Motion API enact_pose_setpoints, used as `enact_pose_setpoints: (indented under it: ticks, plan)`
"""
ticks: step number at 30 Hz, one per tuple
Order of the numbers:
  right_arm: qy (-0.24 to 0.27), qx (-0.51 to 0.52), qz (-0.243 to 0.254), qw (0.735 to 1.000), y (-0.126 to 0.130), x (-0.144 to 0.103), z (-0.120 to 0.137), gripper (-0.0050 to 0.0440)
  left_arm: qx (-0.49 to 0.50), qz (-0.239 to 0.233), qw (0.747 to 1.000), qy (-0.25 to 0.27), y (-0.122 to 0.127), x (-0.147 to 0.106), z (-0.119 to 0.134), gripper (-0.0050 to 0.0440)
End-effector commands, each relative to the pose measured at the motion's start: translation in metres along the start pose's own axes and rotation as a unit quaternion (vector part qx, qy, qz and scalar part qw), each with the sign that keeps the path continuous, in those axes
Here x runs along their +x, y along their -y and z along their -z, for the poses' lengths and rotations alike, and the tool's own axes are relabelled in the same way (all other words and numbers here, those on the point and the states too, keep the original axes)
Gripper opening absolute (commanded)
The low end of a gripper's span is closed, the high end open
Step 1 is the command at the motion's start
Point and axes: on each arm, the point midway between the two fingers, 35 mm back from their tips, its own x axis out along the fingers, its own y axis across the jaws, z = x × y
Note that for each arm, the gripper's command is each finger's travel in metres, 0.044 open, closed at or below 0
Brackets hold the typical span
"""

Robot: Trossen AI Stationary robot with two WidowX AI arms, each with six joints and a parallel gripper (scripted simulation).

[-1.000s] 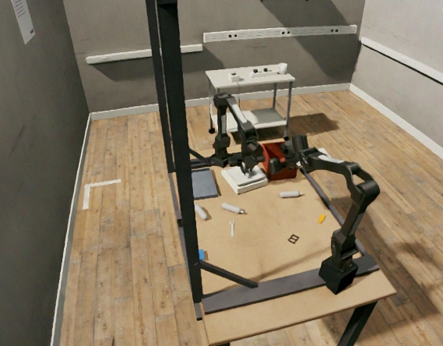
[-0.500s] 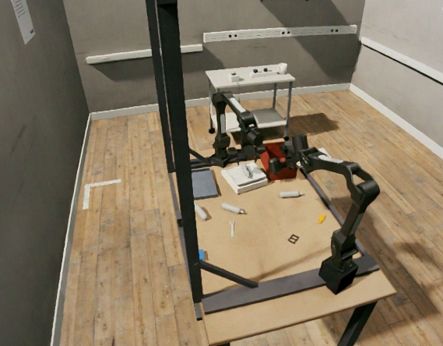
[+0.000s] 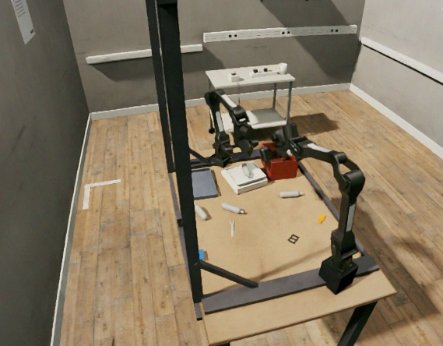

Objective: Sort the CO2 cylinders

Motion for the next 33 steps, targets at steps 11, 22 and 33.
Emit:
enact_pose_setpoints:
  ticks: [11, 22, 33]
  plan:
    - [0.01, -0.001, 0.0, 1.0, -0.003, 0.057, -0.052, 0.044, -0.123, -0.018, 0.988, 0.096, 0.008, -0.002, 0.074, 0.044]
    - [0.008, 0.0, 0.001, 1.0, -0.002, 0.063, -0.052, 0.044, -0.149, -0.021, 0.982, 0.111, 0.01, 0.0, 0.09, 0.044]
    - [0.006, 0.0, 0.001, 1.0, -0.002, 0.064, -0.05, 0.044, -0.149, -0.019, 0.982, 0.116, 0.009, -0.003, 0.088, 0.044]
